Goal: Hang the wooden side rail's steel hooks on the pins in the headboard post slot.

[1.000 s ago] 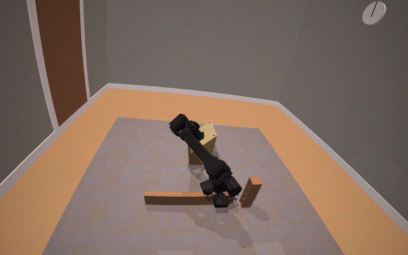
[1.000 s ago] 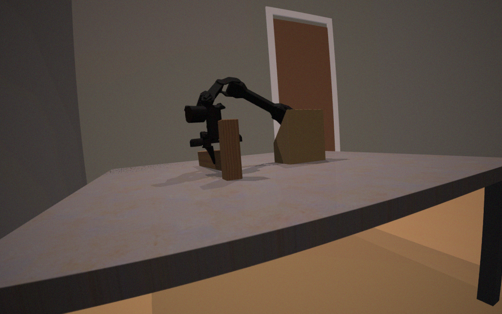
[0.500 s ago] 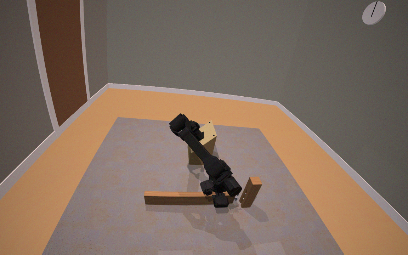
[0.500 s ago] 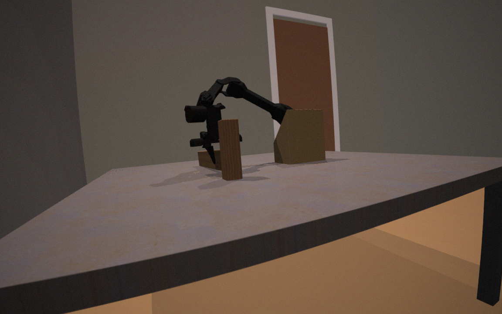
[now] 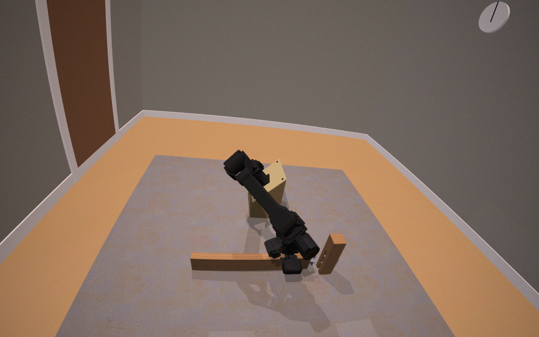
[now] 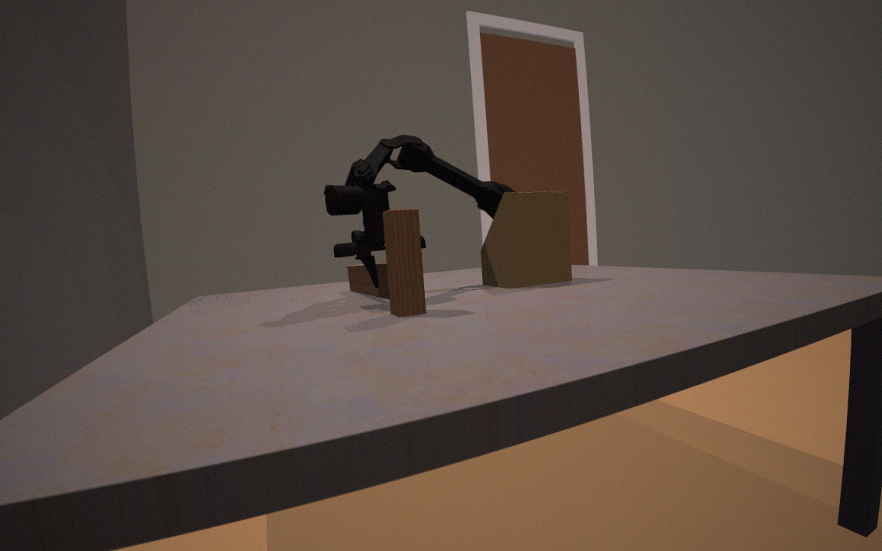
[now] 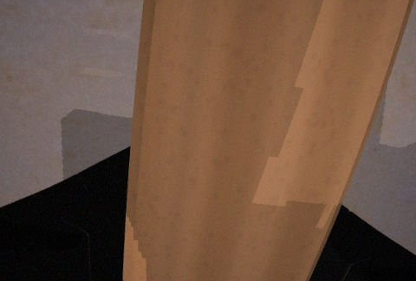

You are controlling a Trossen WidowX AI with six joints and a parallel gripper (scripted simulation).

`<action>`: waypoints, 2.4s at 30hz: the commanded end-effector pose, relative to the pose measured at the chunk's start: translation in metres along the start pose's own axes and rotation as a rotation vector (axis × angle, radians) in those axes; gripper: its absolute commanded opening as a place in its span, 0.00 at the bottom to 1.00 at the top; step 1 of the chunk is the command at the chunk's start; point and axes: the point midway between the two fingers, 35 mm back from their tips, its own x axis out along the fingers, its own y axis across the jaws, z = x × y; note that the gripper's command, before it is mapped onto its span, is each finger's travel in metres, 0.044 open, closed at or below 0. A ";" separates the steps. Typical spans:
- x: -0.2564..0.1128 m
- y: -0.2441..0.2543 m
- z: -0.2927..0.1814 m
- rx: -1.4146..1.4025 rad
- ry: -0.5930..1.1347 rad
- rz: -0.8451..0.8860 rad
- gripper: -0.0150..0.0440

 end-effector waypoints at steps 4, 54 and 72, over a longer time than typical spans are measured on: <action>-0.010 0.004 0.000 0.005 -0.002 0.026 0.25; -0.002 0.002 -0.002 0.005 -0.002 0.026 0.25; -0.004 0.003 -0.003 0.005 -0.002 0.026 0.25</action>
